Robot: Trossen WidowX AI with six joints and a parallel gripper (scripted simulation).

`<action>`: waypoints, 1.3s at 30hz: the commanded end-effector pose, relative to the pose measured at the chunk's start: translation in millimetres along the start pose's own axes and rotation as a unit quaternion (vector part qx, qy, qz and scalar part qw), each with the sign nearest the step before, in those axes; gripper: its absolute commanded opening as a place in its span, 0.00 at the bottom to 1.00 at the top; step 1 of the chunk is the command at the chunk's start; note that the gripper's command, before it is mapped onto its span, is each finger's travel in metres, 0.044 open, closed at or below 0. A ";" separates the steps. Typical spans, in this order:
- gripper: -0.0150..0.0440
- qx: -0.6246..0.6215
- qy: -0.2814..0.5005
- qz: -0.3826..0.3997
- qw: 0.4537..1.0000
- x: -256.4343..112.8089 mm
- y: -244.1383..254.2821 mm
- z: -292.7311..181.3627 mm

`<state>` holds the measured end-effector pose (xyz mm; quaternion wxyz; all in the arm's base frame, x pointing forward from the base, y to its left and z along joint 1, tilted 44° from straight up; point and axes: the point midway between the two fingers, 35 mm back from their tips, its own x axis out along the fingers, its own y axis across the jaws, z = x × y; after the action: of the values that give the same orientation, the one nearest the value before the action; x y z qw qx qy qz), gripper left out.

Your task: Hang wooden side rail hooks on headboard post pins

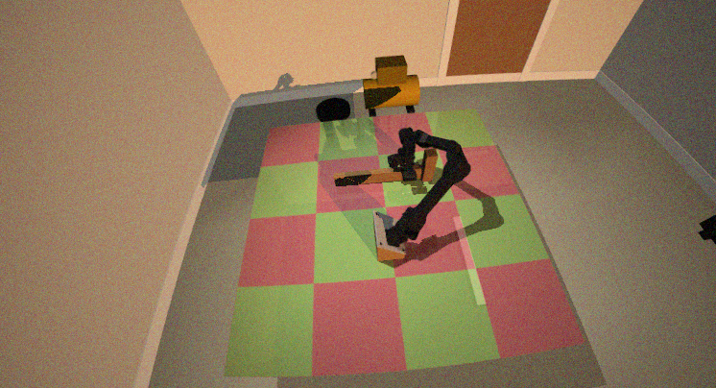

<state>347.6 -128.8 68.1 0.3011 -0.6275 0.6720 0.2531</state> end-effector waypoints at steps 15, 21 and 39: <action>0.25 0.002 0.005 -0.004 1.000 1.8 -1.5 -1.1; 0.25 0.002 0.005 -0.004 1.000 2.8 -1.5 -1.1; 0.61 -0.001 0.000 0.000 1.000 3.9 0.4 0.3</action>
<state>347.1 -131.3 65.0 0.3005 -0.6276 0.6719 0.2537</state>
